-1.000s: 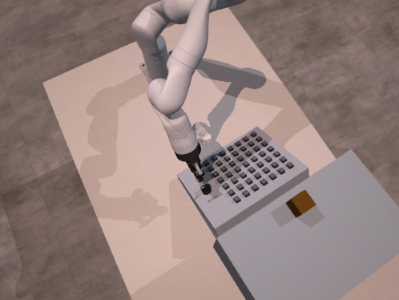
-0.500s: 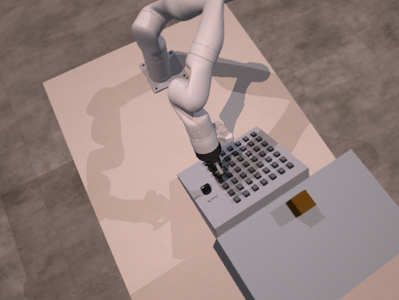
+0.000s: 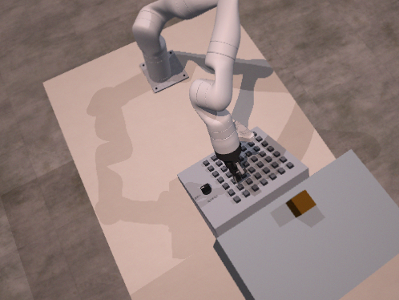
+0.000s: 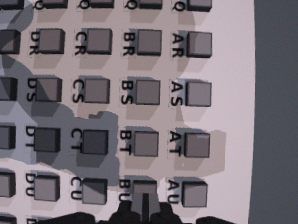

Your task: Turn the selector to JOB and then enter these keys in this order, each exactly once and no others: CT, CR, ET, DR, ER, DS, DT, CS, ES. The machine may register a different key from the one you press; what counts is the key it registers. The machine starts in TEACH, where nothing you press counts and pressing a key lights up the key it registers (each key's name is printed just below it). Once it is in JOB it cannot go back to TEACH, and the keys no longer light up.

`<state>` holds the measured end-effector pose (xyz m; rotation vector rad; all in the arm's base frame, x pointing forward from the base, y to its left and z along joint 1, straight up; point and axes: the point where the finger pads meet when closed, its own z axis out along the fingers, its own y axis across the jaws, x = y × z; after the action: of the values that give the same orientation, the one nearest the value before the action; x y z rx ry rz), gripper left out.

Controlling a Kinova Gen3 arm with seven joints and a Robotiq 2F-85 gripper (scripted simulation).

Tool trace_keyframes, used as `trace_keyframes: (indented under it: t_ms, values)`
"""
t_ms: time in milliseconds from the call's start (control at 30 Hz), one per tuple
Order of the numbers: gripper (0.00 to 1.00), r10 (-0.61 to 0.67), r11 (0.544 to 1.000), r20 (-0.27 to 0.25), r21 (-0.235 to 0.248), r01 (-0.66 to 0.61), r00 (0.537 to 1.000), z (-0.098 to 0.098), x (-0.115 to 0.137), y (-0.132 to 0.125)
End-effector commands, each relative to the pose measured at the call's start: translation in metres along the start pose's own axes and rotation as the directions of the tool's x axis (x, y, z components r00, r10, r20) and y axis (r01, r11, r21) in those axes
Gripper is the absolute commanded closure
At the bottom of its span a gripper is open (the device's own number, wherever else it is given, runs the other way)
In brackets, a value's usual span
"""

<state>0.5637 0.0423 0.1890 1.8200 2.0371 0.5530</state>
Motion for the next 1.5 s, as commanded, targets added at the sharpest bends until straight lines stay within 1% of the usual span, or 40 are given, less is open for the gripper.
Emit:
trace_keyframes:
  t_ms: [0,500,1467]
  values:
    - [0.90,0.001,1.000,0.007,0.000,-0.001,1.000,0.003,-0.001,0.001]
    - [0.90,-0.007,1.000,0.007,0.000,0.007,1.000,0.020,-0.002,0.001]
    - [0.90,-0.006,1.000,0.007,0.000,0.006,1.000,0.022,-0.002,0.001]
